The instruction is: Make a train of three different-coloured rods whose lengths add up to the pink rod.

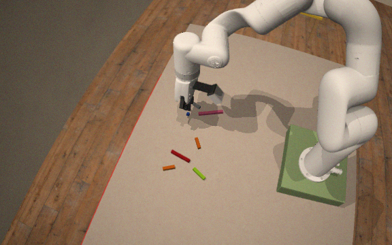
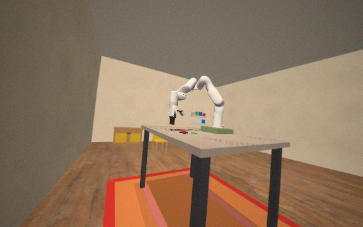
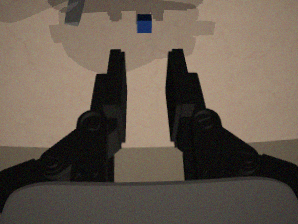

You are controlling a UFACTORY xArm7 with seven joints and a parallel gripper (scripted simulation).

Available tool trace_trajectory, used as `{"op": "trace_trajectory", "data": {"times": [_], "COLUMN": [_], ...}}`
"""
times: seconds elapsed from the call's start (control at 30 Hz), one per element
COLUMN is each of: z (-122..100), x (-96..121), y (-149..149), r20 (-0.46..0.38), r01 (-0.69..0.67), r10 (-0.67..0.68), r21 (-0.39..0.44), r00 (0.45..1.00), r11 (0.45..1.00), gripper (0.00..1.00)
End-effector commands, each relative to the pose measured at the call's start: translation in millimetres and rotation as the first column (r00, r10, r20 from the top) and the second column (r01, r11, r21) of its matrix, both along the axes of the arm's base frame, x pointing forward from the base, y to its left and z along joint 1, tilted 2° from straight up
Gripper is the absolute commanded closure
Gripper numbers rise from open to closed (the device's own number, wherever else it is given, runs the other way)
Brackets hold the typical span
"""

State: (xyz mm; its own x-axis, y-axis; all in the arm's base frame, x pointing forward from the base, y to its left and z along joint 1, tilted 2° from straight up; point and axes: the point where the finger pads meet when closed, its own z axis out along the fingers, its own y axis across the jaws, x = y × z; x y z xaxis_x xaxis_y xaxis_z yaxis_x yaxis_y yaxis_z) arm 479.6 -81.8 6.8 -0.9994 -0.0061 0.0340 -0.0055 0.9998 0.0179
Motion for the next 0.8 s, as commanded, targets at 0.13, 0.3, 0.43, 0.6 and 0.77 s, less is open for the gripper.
{"op": "trace_trajectory", "data": {"times": [0.13,0.3,0.43,0.6,0.77], "z": [33,38,38,38,38], "x": [1,2,2,2,2], "y": [-1,-1,-1,-1,-1], "r20": [0.002,0.002,0.002,0.002,0.002], "r01": [0.0,0.0,0.0,0.0,0.0], "r10": [0.0,0.0,0.0,0.0,0.0], "r21": [0.002,0.002,0.002,0.002,0.002], "r00": [1.0,1.0,1.0,1.0,1.0], "r11": [1.0,1.0,1.0,1.0,1.0], "gripper": [0.76,0.76,0.0,0.0,0.0]}}
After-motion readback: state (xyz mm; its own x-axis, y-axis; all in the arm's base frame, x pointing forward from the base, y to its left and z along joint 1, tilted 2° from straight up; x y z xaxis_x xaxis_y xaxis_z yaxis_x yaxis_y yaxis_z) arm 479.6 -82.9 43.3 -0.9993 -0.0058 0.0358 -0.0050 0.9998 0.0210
